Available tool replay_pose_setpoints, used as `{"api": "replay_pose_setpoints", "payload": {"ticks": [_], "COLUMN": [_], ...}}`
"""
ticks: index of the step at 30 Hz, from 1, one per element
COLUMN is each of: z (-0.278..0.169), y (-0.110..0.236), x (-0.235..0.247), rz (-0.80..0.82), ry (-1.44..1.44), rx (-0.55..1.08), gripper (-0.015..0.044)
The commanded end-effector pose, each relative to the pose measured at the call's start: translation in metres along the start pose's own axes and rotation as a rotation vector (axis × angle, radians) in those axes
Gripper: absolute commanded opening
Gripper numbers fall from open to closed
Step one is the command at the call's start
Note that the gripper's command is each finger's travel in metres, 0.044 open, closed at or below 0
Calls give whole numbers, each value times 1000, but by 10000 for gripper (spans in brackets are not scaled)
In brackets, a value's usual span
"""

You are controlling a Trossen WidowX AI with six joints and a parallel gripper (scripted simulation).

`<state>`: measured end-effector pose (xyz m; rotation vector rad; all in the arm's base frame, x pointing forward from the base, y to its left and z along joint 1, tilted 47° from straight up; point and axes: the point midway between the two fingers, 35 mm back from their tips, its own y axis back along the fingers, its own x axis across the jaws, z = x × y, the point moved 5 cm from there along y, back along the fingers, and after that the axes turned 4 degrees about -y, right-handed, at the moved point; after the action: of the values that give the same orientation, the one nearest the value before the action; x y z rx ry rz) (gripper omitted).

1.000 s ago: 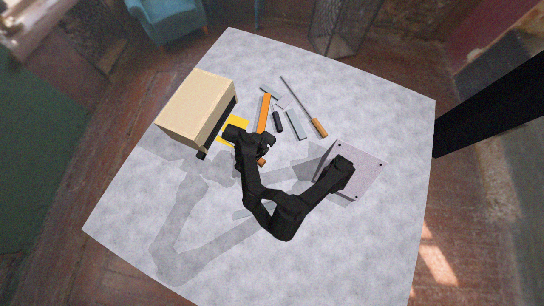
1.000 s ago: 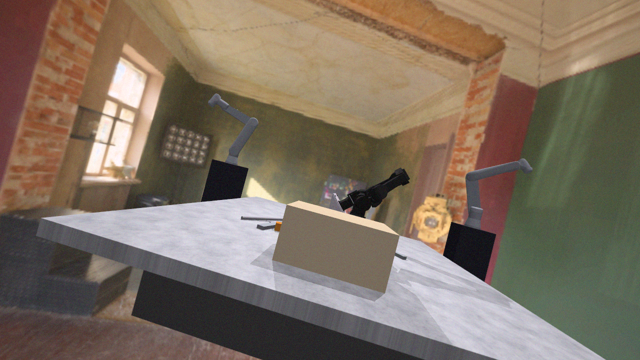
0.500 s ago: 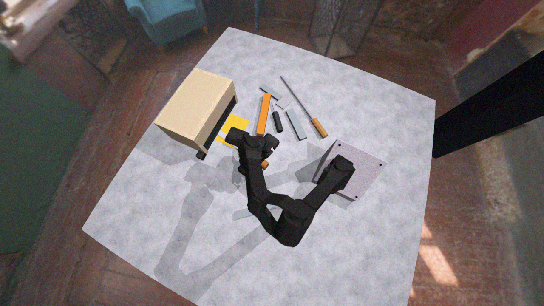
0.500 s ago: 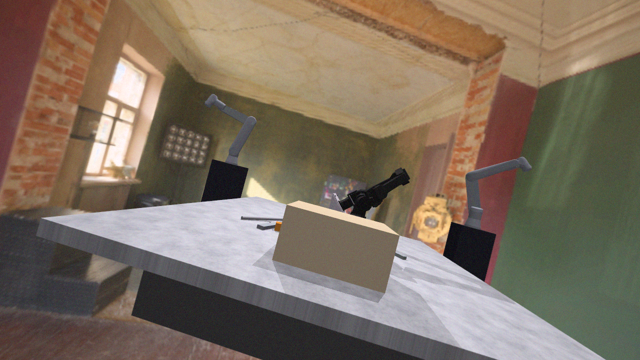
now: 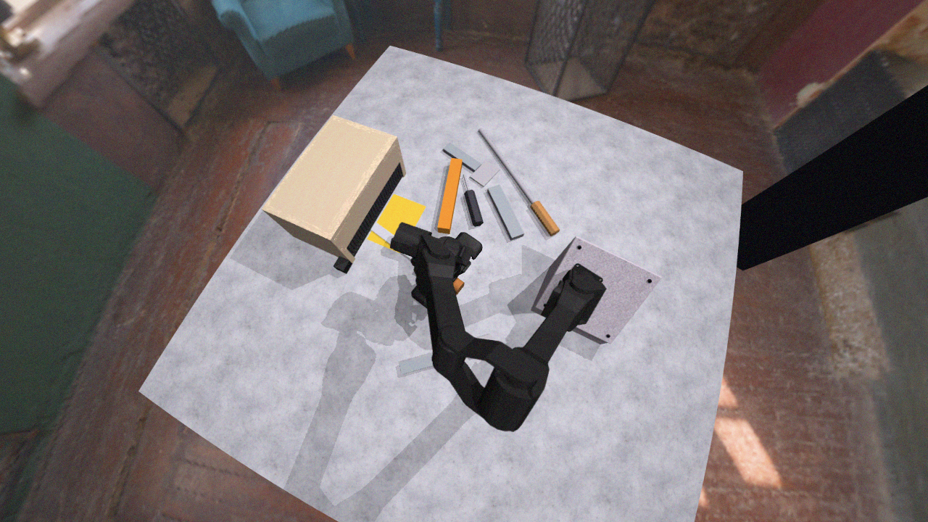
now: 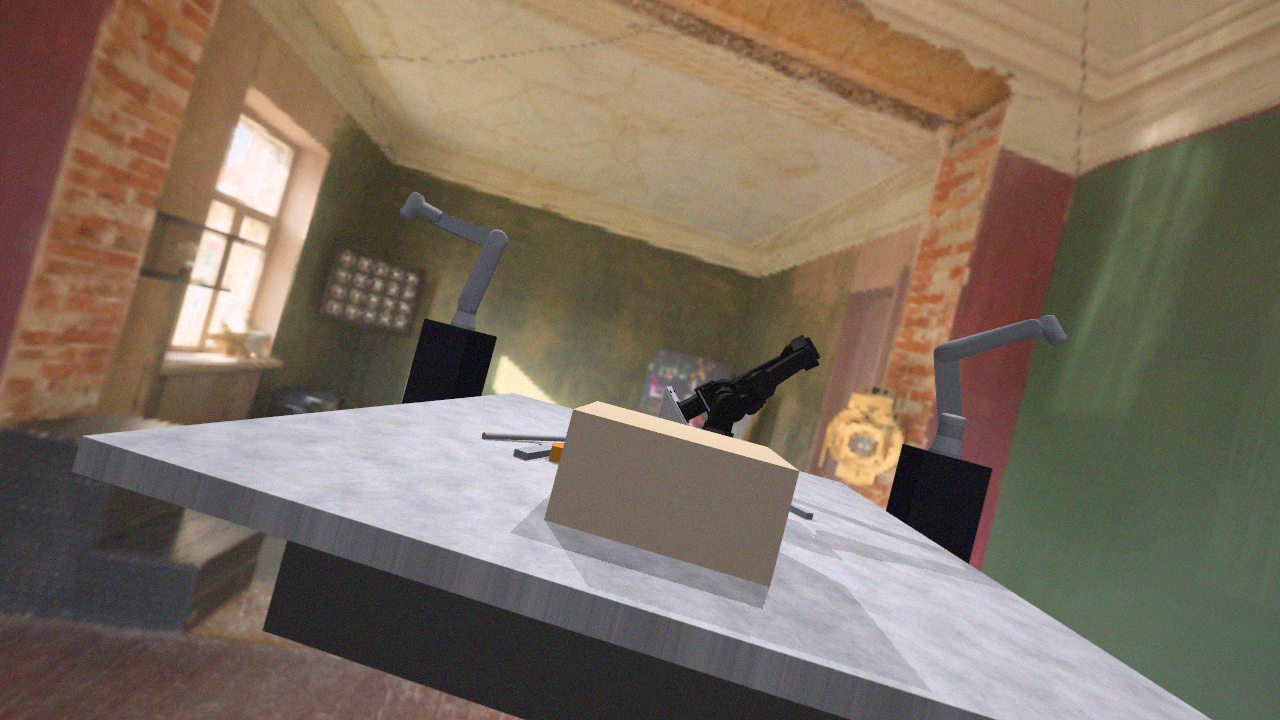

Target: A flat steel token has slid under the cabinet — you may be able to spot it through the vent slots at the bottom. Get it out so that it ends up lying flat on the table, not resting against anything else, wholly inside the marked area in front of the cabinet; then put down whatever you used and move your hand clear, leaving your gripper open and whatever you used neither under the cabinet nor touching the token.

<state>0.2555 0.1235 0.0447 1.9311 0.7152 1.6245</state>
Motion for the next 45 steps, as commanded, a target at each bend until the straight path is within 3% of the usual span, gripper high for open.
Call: {"api": "replay_pose_setpoints", "payload": {"ticks": [1,32,45], "z": [-8,-45,-39], "y": [-1,-1,1], "x": [-1,0,1], "rz": [-2,-2,-1], "ry": [-7,-8,-76], "rx": [6,8,3], "gripper": [0,0,0]}}
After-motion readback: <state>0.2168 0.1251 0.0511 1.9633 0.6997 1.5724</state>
